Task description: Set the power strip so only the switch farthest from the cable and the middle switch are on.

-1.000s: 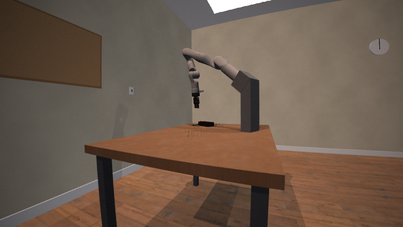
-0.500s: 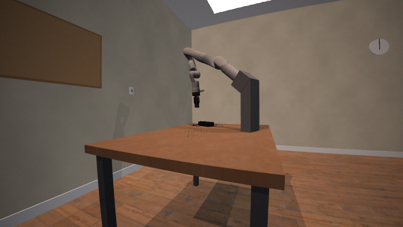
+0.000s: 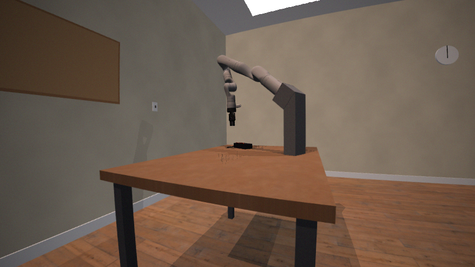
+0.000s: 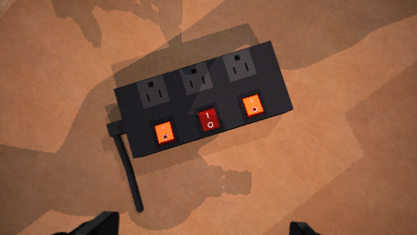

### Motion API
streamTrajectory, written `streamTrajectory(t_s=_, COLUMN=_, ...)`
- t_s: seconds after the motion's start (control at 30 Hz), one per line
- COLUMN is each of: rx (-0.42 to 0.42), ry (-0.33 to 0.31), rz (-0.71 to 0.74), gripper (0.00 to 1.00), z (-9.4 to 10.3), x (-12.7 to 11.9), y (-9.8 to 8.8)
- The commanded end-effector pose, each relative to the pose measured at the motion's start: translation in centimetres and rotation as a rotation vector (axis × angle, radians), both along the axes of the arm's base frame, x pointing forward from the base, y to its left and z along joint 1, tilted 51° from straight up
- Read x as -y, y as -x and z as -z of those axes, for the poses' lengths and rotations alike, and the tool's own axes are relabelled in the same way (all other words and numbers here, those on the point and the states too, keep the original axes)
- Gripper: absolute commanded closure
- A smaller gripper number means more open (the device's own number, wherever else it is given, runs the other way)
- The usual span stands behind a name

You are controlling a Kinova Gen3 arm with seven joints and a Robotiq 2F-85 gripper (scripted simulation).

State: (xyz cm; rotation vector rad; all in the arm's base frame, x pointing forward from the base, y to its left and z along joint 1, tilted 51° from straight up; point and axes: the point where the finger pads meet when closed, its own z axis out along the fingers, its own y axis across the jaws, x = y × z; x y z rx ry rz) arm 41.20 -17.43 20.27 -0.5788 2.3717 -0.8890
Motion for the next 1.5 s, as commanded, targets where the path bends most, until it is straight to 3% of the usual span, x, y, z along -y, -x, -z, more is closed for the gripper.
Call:
streamTrajectory(t_s=0.0, rx=0.007, ry=-0.016, rz=0.002, gripper=0.0, z=-0.1, x=0.0, y=0.3)
streamTrajectory(t_s=1.47, rx=0.023, ry=-0.06, rz=-0.016, gripper=0.0, z=-1.3, x=0.4, y=2.2)
